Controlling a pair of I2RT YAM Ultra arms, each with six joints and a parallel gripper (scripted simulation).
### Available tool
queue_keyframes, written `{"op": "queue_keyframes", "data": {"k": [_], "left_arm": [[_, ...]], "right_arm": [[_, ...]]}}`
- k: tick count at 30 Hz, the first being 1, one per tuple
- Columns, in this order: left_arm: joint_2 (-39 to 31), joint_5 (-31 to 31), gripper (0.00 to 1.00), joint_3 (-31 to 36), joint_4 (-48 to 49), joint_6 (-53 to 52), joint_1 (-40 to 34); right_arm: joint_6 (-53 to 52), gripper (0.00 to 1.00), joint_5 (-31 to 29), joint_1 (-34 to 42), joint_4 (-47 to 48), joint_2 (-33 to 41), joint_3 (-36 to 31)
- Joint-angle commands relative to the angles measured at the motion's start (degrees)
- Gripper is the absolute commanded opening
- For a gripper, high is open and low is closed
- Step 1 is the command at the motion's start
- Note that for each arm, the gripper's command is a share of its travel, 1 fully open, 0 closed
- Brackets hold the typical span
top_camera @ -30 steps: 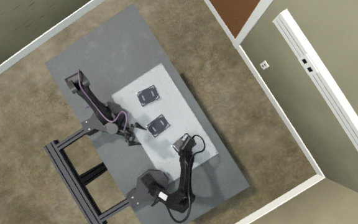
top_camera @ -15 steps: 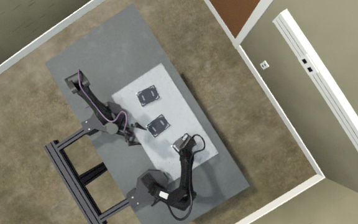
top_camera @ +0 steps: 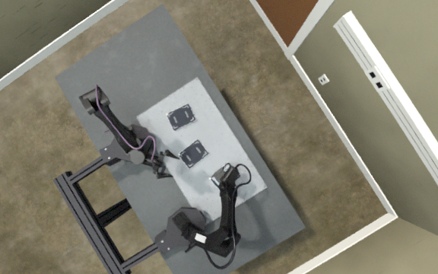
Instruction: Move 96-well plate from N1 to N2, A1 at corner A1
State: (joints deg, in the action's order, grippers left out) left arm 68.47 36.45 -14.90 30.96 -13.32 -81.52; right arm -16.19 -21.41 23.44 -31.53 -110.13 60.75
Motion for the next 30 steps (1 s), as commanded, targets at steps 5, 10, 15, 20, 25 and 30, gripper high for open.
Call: {"op": "queue_keyframes", "data": {"k": [5,10,15,20,25,30], "left_arm": [[-1.06,-0.6,1.0,-0.61,1.94,-0.33,-0.6],[-1.06,-0.6,1.0,-0.61,1.94,-0.33,-0.6],[-1.06,-0.6,1.0,-0.61,1.94,-0.33,-0.6],[-1.06,-0.6,1.0,-0.61,1.94,-0.33,-0.6],[-1.06,-0.6,1.0,-0.61,1.94,-0.33,-0.6],[-1.74,-2.42,1.0,-1.34,0.72,-1.1,0.21]], "right_arm": [[0.26,0.89,0.06,0.28,1.13,0.82,0.19],[0.2,0.84,0.06,0.28,1.13,0.82,0.19],[0.19,0.67,0.06,0.28,1.25,1.5,-0.68],[-1.15,0.79,-0.53,1.43,-2.78,3.32,1.14],[-2.57,0.79,-0.71,2.83,-7.34,6.25,2.4],[-3.04,0.79,-0.83,3.22,-8.83,6.73,3.09]]}}
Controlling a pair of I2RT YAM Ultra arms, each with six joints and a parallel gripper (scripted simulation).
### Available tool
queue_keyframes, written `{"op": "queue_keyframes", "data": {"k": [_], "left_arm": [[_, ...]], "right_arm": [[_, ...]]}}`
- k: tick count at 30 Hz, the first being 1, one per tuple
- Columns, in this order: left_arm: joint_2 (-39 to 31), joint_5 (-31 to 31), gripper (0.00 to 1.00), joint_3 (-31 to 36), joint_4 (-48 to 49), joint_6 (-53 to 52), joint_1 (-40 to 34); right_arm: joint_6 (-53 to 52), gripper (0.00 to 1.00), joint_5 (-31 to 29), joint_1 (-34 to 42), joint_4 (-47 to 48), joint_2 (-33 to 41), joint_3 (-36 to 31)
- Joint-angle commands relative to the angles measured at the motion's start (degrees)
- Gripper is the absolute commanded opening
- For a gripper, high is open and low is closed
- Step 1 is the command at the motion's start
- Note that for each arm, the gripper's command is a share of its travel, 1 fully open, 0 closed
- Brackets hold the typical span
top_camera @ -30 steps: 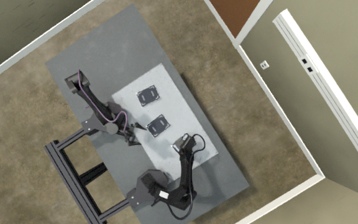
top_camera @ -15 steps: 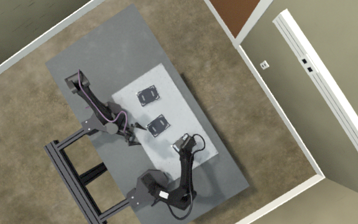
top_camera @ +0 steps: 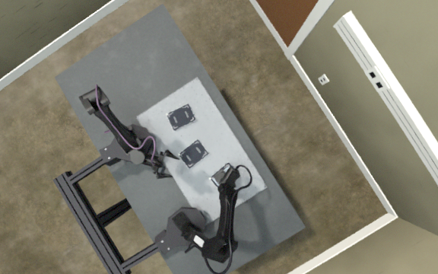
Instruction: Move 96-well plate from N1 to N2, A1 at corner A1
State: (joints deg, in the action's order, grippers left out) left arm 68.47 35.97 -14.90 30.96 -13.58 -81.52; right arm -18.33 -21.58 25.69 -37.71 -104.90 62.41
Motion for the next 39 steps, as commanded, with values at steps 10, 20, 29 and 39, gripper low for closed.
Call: {"op": "queue_keyframes", "data": {"k": [10,20,29,39], "left_arm": [[-4.5,-12.98,1.0,-5.45,-10.31,-3.1,21.17],[-6.29,-23.81,1.0,-11.51,-19.86,-4.87,44.99],[-7.97,-33.0,1.0,-17.19,-27.97,-6.39,67.74],[-9.56,-41.88,1.0,-23.07,-35.88,-8.08,93.49]], "right_arm": [[-0.82,0.79,-0.51,0.99,-2.78,1.5,1.5],[-0.83,0.79,-0.51,0.99,-2.79,1.5,1.5],[-0.56,0.79,-0.18,0.64,-2.1,0.95,0.91],[-16.28,0.79,-1.68,10.41,-2.89,-4.16,2.39]]}}
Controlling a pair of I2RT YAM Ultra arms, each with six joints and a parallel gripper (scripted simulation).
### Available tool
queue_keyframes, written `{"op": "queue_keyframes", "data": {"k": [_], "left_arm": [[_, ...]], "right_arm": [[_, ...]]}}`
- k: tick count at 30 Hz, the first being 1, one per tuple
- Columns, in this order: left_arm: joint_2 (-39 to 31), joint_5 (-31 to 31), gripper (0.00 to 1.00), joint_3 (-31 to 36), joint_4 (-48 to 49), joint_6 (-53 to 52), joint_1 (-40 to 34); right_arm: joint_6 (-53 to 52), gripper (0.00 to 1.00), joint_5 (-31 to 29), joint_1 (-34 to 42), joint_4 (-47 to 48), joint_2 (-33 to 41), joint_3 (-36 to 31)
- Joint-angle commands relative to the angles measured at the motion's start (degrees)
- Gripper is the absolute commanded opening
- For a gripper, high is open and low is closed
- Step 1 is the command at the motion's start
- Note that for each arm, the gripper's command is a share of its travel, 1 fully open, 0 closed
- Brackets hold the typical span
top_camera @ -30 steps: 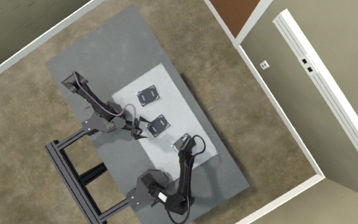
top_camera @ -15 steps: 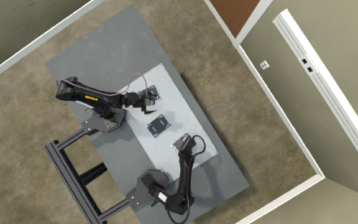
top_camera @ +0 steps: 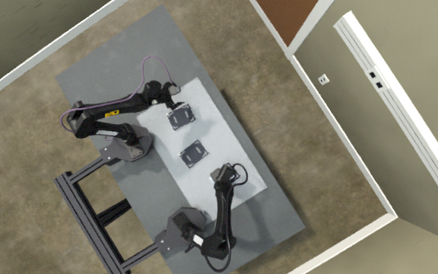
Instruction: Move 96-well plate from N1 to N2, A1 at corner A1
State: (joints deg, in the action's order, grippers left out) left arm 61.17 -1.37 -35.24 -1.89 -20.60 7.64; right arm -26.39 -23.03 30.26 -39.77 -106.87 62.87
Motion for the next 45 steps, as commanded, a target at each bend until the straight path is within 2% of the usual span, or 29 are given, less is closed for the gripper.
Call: {"op": "queue_keyframes", "data": {"k": [1,6,8,9,14,21,31,33,35,45], "left_arm": [[-2.28,-5.29,1.0,-3.21,-3.57,-1.22,6.18],[-2.34,-7.38,1.0,-4.74,-5.11,-1.71,11.55],[-2.34,-7.38,1.0,-4.74,-5.11,-1.71,11.55],[-2.31,-7.7,1.0,-4.99,-5.31,-1.81,12.28],[-2.41,-7.85,1.0,-5.16,-4.76,-1.73,12.92],[-2.4,-7.88,1.0,-5.17,-4.76,-1.67,12.95],[-1.8,-7.44,1.0,-4.59,-4.77,-1.41,12.62],[-1.8,-7.44,1.0,-4.59,-4.77,-1.41,12.62],[-1.8,-7.44,1.0,-4.59,-4.77,-1.41,12.62],[-1.8,-7.44,1.0,-4.59,-4.77,-1.41,12.62]], "right_arm": [[-10.46,0.79,-0.32,8.17,-1.05,-3.67,2.63],[-19.49,0.79,-0.02,18.45,-3.28,-12.87,9.74],[-19.49,0.79,-0.02,18.45,-3.28,-12.87,9.74],[-21.62,0.79,-0.11,20.46,-4.99,-16.14,13.35],[-25.99,0.79,0.11,25.75,-7.95,-23.18,21.16],[-30.18,0.79,0.61,28.73,-10.97,-28.98,28.88],[-29.48,0.79,0.52,29.03,-10.14,-28.42,30.69],[-28.91,0.79,-0.04,28.32,-8.3,-29.56,29.77],[-29.37,0.79,-0.04,27.66,-10.28,-30.61,29.35],[-29.21,0.79,0.44,28.01,-9.55,-30.09,29.37]]}}
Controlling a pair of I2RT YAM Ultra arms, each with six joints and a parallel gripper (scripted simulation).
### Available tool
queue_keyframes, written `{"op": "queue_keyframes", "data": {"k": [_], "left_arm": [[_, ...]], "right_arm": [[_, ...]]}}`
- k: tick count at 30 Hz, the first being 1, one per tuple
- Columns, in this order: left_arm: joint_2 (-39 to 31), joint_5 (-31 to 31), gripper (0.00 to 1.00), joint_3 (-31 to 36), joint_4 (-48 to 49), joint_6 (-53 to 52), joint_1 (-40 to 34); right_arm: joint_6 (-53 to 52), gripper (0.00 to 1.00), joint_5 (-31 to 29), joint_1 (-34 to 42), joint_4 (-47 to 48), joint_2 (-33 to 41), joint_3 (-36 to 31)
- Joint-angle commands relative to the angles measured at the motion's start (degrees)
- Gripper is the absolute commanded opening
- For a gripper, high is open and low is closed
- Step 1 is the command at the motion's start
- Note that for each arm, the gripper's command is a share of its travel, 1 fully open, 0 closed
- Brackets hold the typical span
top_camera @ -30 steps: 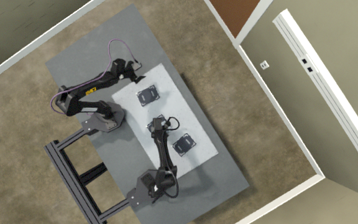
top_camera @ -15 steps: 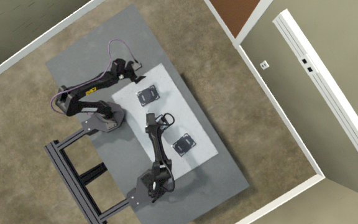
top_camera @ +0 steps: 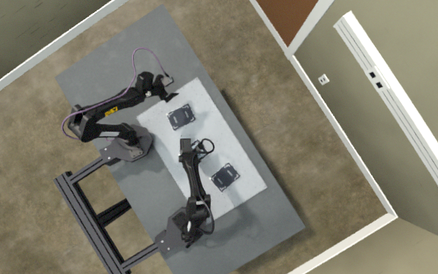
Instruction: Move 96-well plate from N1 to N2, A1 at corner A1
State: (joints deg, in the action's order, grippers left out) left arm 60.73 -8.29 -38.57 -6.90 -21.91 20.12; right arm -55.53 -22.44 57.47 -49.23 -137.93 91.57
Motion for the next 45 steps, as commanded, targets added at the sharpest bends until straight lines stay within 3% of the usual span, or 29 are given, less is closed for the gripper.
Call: {"op": "queue_keyframes", "data": {"k": [1,45], "left_arm": [[-1.37,-0.51,1.0,-1.27,0.24,-0.1,0.14],[-1.37,-0.51,1.0,-1.27,0.24,-0.1,0.14]], "right_arm": [[-0.07,0.79,-0.15,0.8,-0.08,0.97,0.67],[1.49,0.79,-0.24,0.13,5.22,-1.39,-1.48]]}}
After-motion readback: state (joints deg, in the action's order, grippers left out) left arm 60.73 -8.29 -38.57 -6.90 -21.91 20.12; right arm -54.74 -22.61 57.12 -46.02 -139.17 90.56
